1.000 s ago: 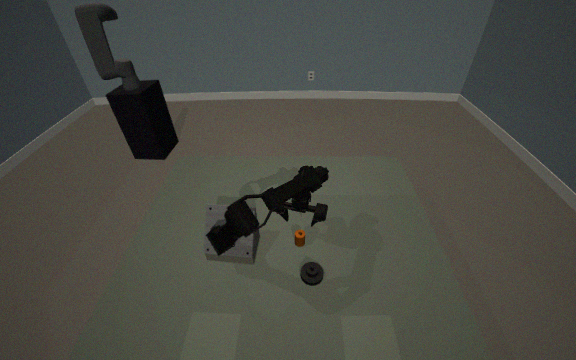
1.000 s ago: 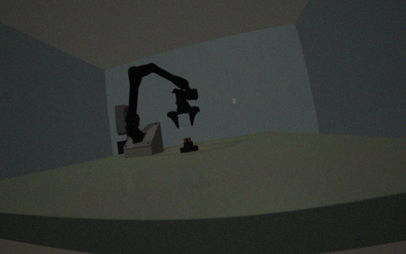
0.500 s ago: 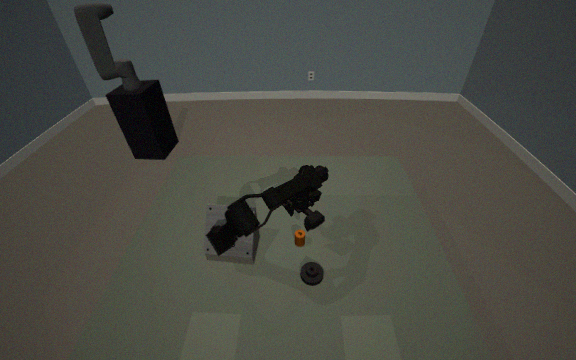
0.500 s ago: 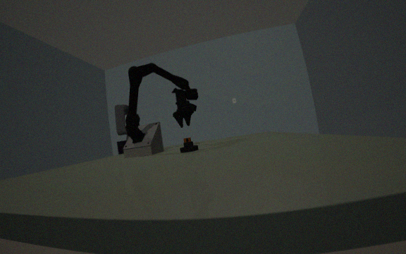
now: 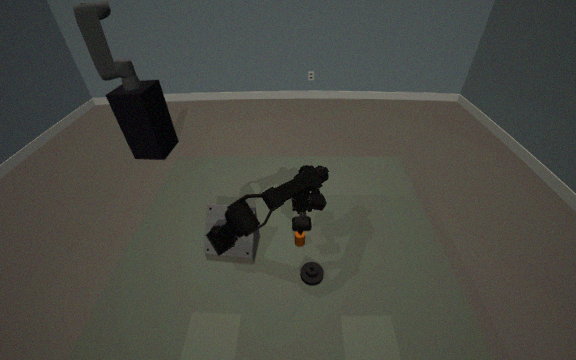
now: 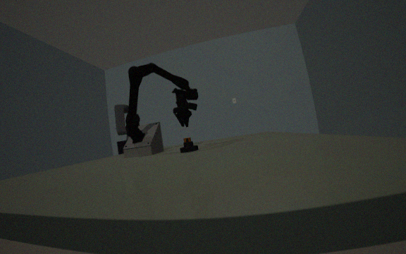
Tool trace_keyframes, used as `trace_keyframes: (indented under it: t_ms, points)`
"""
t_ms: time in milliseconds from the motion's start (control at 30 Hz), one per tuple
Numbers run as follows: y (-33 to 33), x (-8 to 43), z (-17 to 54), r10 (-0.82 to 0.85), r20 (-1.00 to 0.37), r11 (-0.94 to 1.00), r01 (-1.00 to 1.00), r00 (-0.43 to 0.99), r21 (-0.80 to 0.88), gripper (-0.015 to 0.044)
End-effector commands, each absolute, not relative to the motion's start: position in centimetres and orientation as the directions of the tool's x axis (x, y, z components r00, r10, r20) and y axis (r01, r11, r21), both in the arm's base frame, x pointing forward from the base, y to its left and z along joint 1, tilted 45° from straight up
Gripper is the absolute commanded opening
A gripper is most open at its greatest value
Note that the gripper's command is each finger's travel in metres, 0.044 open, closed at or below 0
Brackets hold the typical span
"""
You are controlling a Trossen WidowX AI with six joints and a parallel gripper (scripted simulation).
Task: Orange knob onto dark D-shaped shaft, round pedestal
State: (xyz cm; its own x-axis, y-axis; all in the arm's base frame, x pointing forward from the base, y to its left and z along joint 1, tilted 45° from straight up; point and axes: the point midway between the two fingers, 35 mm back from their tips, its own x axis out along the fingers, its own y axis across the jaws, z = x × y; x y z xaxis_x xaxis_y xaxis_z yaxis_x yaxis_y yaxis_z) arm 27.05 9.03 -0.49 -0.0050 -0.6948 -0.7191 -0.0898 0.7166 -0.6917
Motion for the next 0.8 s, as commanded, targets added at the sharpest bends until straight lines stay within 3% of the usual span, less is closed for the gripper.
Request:
trace_keyframes:
  t_ms: [0,767]
  points:
    - [9.0,27.1,-0.5,-0.697,-0.717,0.716,-0.057,-0.001,-0.696,0.044]
    - [4.8,27.2,-4.9,-0.698,-0.716,0.715,-0.057,0.0,-0.697,0.044]
